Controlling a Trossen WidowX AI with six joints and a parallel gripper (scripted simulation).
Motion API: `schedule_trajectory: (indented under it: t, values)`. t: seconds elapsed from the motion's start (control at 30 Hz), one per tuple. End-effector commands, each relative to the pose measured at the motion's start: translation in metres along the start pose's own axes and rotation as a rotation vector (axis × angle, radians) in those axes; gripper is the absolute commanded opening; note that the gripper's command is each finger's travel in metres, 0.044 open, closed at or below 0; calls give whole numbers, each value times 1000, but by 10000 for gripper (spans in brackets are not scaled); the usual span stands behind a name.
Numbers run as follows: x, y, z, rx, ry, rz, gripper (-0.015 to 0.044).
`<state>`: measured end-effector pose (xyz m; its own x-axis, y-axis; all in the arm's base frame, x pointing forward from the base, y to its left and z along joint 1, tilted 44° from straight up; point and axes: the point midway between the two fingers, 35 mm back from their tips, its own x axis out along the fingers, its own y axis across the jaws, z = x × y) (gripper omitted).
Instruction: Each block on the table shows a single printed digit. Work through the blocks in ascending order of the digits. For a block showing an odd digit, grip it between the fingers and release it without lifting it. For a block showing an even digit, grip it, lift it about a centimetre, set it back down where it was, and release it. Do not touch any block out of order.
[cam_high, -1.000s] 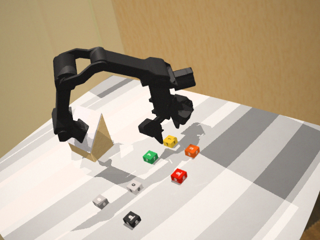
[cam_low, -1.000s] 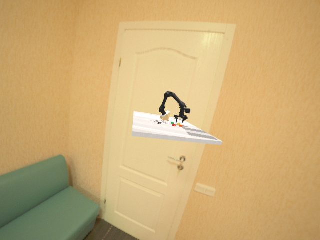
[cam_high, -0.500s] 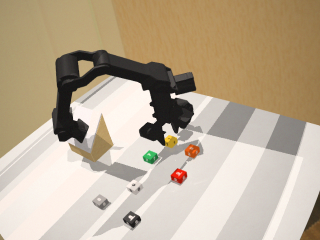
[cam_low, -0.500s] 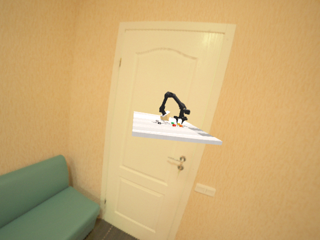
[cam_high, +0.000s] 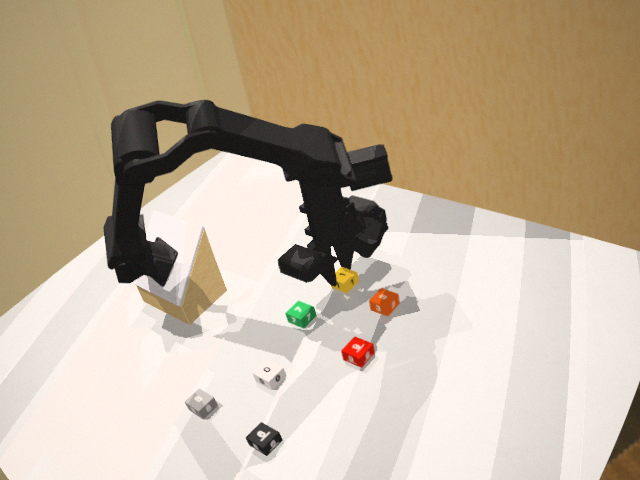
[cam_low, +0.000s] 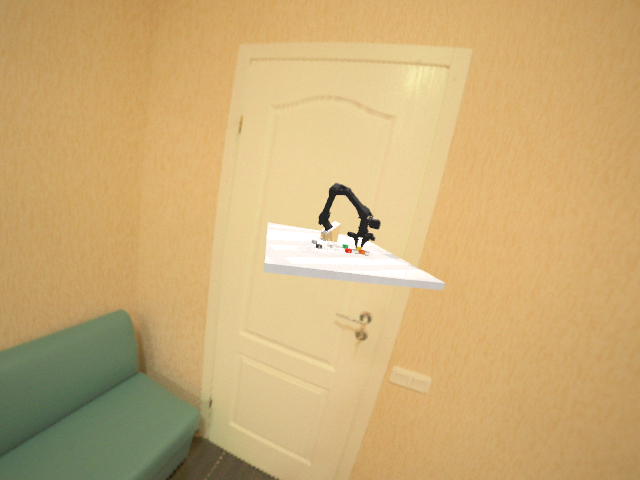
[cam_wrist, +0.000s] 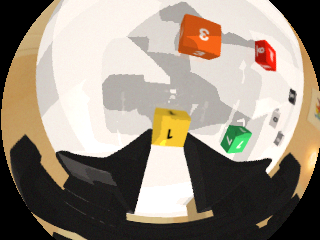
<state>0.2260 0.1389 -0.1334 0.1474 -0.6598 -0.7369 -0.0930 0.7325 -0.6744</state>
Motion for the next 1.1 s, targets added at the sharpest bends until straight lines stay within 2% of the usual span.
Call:
schedule_trajectory:
  t: [0.0, 0.07, 0.43, 0.57, 0.67, 0.83, 0.9, 1.07]
  values:
    - [0, 0, 1, -3, -5, -2, 120]
    - [0, 0, 1, -3, -5, -2, 120]
    - [0, 0, 1, -3, -5, -2, 400]
    - [-3, 0, 1, -3, -5, -2, 400]
    - [-33, 0, 1, -3, -5, 0, 400]
    - [-36, 0, 1, -3, -5, 0, 400]
    - [-46, 1, 2, -3, -5, 1, 348]
    - [-115, 1, 0, -4, -3, 3, 216]
